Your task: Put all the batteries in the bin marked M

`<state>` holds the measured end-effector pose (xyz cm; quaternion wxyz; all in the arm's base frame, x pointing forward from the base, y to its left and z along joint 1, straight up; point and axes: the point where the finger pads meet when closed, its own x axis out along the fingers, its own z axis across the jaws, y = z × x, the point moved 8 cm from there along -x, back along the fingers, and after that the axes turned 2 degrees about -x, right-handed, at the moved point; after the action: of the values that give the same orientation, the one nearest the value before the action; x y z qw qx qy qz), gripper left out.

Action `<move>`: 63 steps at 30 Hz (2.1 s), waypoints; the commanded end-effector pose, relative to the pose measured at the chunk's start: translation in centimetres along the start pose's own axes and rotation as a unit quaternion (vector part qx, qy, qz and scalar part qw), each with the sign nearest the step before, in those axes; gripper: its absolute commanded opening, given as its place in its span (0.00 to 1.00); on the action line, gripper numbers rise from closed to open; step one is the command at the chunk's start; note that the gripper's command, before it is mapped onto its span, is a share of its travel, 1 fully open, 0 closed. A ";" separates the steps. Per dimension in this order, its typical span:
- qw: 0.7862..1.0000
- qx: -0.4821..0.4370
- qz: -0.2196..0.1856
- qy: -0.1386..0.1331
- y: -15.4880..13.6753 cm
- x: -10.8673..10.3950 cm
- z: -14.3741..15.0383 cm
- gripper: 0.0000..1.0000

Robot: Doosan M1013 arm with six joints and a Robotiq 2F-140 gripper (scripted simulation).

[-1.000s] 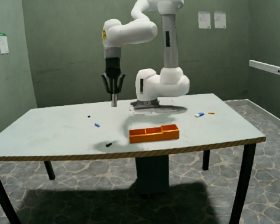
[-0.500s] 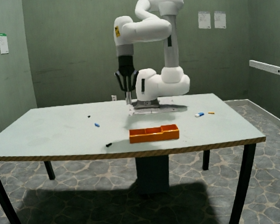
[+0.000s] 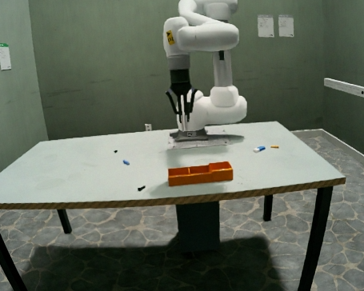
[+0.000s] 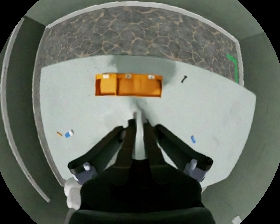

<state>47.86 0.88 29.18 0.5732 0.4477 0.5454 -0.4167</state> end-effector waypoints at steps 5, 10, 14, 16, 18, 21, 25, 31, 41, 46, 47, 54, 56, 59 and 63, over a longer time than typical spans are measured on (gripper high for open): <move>0.998 0.054 -0.028 0.000 -0.6 -0.6 -3.6 0.15; 0.998 0.055 -0.029 0.000 -0.9 -0.7 -4.6 0.15; 0.998 0.055 -0.029 0.000 -0.9 -0.7 -4.6 0.15; 0.998 0.055 -0.029 0.000 -0.9 -0.7 -4.6 0.15; 0.998 0.055 -0.029 0.000 -0.9 -0.7 -4.6 0.15; 0.999 0.020 -0.029 0.001 -0.1 0.4 -3.7 0.15; 0.999 0.020 -0.029 0.001 1.5 2.6 -1.8 0.15; 0.999 0.020 -0.029 0.001 3.2 4.8 0.0 0.15; 0.999 0.020 -0.029 0.001 7.2 10.4 4.7 0.15; 0.999 0.020 -0.029 0.001 7.6 10.9 5.1 0.15; 0.999 0.020 -0.029 0.001 7.6 10.9 5.1 0.15; 0.999 0.020 -0.029 0.001 7.5 12.8 5.1 0.15; 0.999 0.020 -0.029 0.001 7.5 13.3 5.1 0.15; 0.999 0.020 -0.029 0.001 7.4 14.1 5.1 0.15; 0.999 0.020 -0.029 0.001 7.4 14.9 5.1 0.15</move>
<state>57.10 -2.05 15.08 0.5508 0.4433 0.5508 -0.4436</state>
